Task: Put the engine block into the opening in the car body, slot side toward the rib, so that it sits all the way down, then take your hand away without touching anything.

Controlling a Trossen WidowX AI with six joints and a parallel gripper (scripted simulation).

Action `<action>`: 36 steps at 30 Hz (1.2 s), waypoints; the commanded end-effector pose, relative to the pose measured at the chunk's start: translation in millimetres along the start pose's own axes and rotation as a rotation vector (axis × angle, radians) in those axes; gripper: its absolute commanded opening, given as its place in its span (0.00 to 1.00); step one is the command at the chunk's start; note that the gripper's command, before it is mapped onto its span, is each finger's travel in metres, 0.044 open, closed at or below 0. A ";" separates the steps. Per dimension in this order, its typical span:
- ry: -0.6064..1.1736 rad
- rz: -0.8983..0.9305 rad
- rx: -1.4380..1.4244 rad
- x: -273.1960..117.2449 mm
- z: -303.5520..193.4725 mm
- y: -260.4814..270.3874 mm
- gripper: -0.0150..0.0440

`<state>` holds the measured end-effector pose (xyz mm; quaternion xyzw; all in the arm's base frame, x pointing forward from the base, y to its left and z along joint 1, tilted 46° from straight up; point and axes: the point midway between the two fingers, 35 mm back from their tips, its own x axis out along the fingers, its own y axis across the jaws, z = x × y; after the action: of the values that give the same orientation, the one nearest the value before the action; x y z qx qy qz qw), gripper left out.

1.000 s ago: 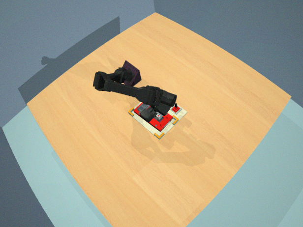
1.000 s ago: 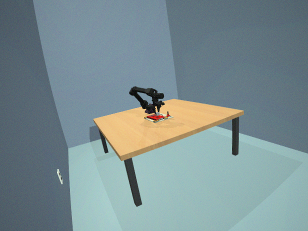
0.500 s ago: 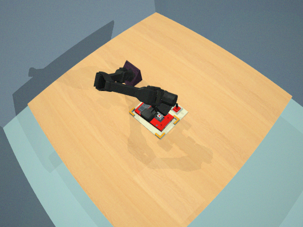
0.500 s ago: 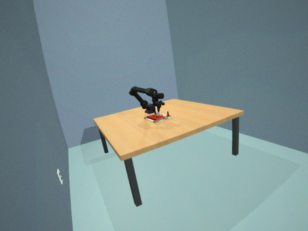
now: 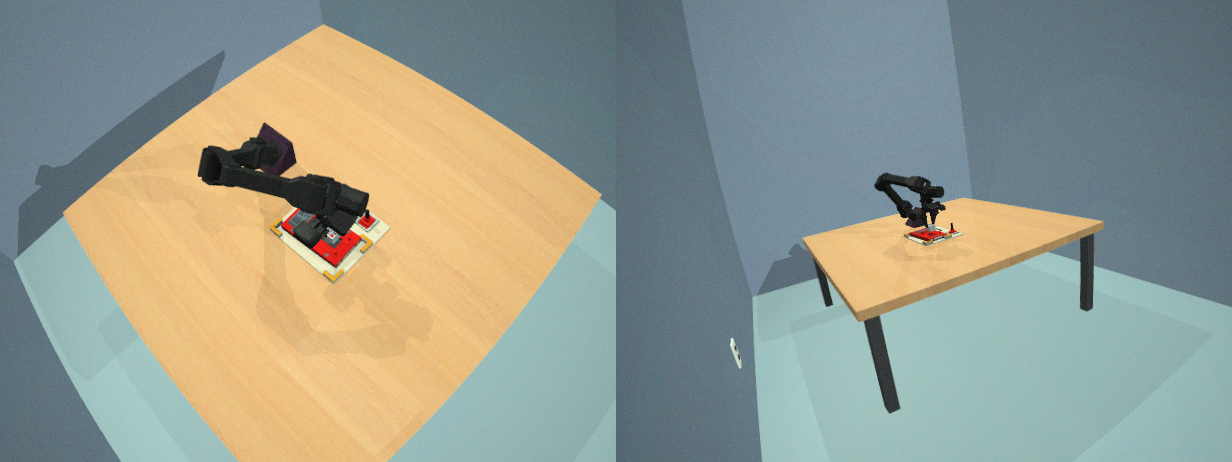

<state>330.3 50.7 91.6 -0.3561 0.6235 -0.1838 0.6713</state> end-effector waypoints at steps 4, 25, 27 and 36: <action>-0.002 -0.006 -0.080 0.9 0.5 -1.0 0.52; -0.002 -0.006 -0.027 5.2 0.6 -1.0 0.52; -0.002 -0.006 -0.035 5.7 0.6 -1.0 0.52; -0.002 -0.006 -0.028 7.6 0.7 -1.0 0.52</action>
<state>331.6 46.6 87.0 -0.3657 0.6256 -0.1747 0.6666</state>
